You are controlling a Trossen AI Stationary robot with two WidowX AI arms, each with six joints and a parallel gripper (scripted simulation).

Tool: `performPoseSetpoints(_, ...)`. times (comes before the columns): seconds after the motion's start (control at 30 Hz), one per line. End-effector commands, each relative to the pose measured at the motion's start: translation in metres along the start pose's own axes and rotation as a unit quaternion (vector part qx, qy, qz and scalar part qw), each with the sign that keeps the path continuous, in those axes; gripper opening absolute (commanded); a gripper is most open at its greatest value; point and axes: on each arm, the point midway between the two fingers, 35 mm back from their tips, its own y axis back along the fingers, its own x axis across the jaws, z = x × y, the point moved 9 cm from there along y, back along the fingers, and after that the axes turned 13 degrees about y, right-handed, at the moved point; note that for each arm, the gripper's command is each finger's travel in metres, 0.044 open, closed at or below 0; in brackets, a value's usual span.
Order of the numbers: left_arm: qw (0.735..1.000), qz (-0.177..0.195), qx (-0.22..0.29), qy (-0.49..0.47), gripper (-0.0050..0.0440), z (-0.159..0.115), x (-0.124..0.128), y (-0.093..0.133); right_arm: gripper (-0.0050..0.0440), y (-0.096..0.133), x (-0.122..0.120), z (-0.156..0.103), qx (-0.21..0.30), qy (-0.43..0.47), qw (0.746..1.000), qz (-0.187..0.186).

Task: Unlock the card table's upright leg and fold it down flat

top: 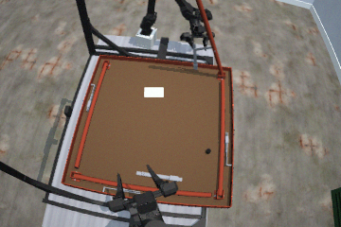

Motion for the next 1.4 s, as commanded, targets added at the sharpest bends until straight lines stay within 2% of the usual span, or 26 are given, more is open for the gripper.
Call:
performPoseSetpoints(0.0,0.999,-0.012,0.020,0.035,0.0290,0.009,0.011,0.001,0.0400,0.000,0.000,0.000,0.000,0.001,1.000,0.001)
performPoseSetpoints(0.3,0.995,-0.028,0.045,0.084,0.0290,0.012,0.014,0.003,0.0400,0.000,0.000,0.000,0.000,0.001,1.000,0.001)
performPoseSetpoints(0.8,0.969,-0.072,0.105,0.212,0.0290,0.020,0.012,0.013,0.0400,0.000,0.000,0.000,0.000,0.001,1.000,0.001)
performPoseSetpoints(1.03,0.966,-0.075,0.109,0.221,0.0290,0.020,0.011,0.014,0.0400,0.000,0.000,0.000,0.000,0.001,1.000,0.001)
performPoseSetpoints(1.1,0.966,-0.074,0.110,0.220,0.0290,0.025,0.013,0.020,0.0400,0.000,0.000,0.000,0.000,0.001,1.000,0.001)
performPoseSetpoints(1.2,0.973,-0.065,0.101,0.197,0.0290,0.044,0.021,0.042,0.0400,0.000,0.000,0.000,0.000,0.001,1.000,0.001)
performPoseSetpoints(1.37,0.971,-0.069,0.104,0.205,0.0290,0.053,0.020,0.056,0.0400,0.000,0.000,0.000,0.000,0.001,1.000,0.001)
